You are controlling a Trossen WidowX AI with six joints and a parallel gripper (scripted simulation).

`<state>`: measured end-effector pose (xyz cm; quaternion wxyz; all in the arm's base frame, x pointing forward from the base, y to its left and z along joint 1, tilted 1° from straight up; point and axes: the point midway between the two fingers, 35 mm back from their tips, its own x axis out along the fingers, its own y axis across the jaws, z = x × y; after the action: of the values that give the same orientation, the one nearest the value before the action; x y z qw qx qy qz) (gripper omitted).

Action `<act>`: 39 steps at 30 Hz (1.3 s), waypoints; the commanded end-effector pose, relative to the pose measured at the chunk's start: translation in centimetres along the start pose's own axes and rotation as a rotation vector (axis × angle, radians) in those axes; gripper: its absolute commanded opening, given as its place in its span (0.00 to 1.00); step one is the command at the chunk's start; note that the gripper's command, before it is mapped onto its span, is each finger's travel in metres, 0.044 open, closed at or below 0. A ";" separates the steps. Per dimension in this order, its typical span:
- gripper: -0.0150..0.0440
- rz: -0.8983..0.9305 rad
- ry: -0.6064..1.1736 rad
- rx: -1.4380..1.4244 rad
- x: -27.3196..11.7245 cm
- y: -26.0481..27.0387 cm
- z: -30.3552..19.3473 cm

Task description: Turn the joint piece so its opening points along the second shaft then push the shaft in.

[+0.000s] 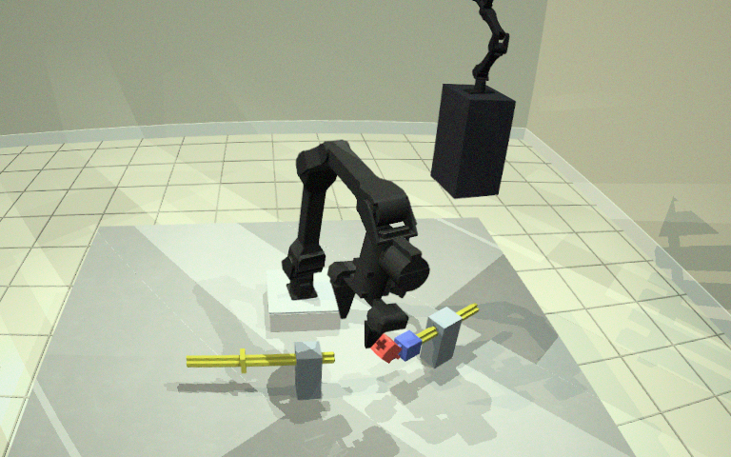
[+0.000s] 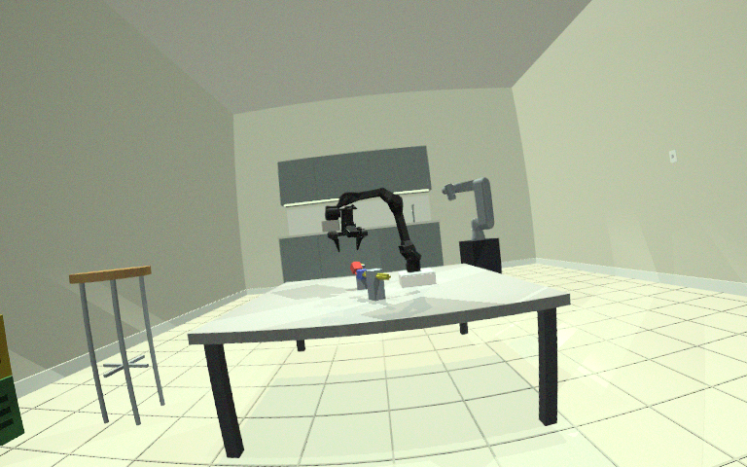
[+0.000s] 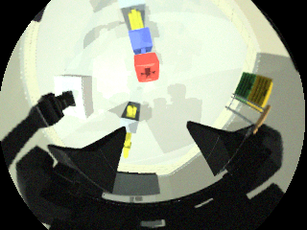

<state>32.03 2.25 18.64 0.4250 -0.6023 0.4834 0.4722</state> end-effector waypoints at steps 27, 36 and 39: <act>1.00 -0.005 0.014 -0.111 7.5 0.0 1.6; 1.00 -0.005 0.011 -0.111 7.3 0.2 4.2; 1.00 -0.005 0.009 -0.111 7.0 0.4 5.6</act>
<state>31.81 5.01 10.74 0.3915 -0.6280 0.4559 0.4945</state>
